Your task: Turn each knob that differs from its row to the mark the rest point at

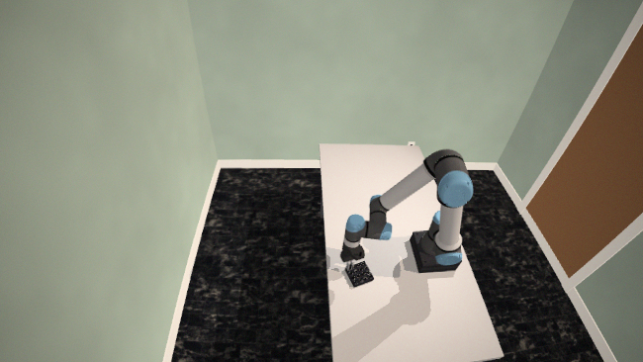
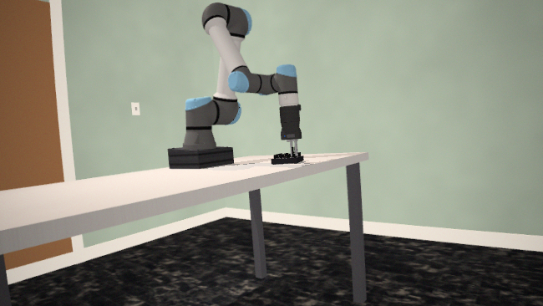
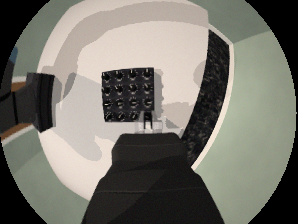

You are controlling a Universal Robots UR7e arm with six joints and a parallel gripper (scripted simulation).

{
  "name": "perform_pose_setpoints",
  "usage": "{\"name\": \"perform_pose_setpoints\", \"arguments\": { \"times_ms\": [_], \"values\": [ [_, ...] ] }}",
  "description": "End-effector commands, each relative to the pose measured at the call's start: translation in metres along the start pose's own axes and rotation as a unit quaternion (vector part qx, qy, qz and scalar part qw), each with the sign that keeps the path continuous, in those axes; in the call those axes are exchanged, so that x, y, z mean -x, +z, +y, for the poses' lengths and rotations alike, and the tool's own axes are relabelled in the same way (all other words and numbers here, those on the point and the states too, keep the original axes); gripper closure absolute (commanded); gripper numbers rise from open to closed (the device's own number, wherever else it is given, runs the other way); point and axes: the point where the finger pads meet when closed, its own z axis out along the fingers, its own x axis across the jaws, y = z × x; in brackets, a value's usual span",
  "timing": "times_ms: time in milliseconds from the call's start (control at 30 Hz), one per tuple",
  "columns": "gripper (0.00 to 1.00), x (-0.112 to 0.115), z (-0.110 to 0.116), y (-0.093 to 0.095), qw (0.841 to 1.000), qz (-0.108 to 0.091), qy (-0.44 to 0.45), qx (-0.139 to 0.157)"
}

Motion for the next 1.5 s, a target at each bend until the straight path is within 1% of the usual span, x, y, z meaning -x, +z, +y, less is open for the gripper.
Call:
{"name": "perform_pose_setpoints", "arguments": {
  "times_ms": [0,1467],
  "values": [
    [0.70,-0.0004,0.0002,-0.0004,1.000,0.001,0.000,0.000],
    [0.70,-0.0004,0.0002,-0.0004,1.000,0.001,0.012,0.000]
  ]
}}
